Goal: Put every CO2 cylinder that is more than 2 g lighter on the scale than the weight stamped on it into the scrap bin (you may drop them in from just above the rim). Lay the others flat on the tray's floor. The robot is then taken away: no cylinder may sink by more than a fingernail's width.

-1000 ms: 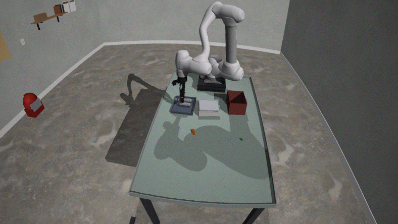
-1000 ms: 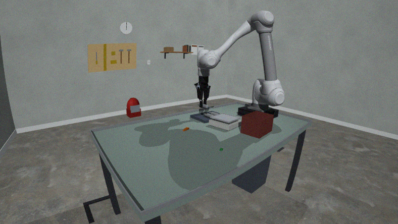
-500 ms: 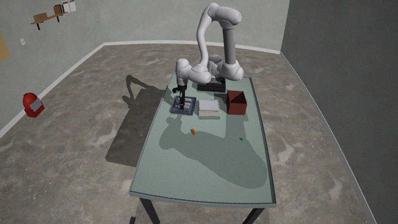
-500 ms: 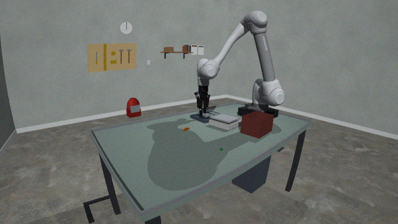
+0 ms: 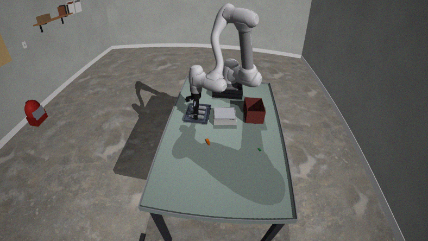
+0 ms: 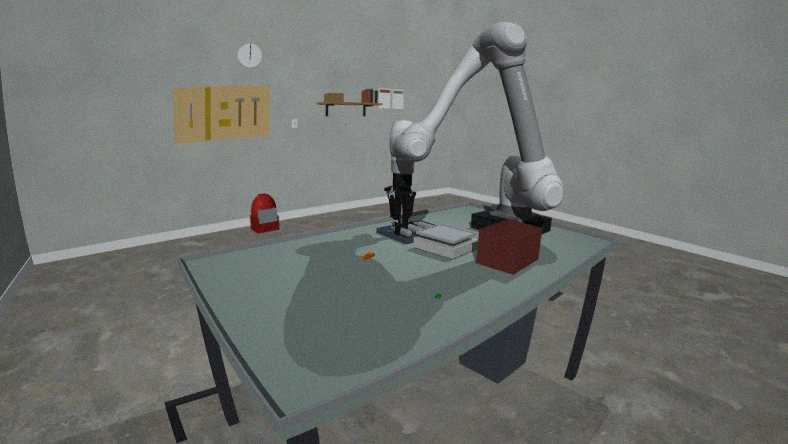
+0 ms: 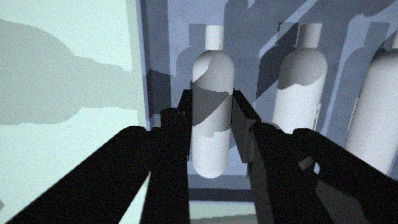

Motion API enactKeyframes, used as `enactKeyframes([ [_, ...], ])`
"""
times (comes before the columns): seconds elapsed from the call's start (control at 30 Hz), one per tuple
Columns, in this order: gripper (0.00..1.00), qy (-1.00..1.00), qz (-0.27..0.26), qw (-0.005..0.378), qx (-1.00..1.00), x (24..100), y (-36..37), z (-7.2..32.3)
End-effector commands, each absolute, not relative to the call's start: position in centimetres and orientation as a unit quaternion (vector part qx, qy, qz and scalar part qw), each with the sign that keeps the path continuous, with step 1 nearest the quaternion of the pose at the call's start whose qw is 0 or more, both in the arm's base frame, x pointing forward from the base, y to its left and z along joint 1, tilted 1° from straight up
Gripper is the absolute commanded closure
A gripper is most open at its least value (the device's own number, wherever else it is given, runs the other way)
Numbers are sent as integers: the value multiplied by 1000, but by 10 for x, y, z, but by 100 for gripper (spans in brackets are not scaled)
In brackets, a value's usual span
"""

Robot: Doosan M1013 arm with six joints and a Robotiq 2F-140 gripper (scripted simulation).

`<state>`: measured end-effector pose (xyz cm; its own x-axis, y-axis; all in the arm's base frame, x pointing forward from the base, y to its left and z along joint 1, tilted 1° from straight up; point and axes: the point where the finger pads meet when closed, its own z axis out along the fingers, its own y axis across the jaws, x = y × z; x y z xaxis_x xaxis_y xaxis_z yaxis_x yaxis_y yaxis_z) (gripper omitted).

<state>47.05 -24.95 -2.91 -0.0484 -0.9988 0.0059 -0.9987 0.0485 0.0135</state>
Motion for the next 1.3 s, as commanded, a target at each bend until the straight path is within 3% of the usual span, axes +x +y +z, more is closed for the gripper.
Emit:
enactKeyframes([
  [0.0, 90, -724, -2, 6, 690, 471, -250, -28],
  [0.1, 90, -724, -2, 6, 690, 471, -250, -28],
  [0.13, 59, -724, -2, 6, 690, 471, -250, -28],
  [1.27, 59, -724, -2, 6, 690, 471, -250, -28],
])
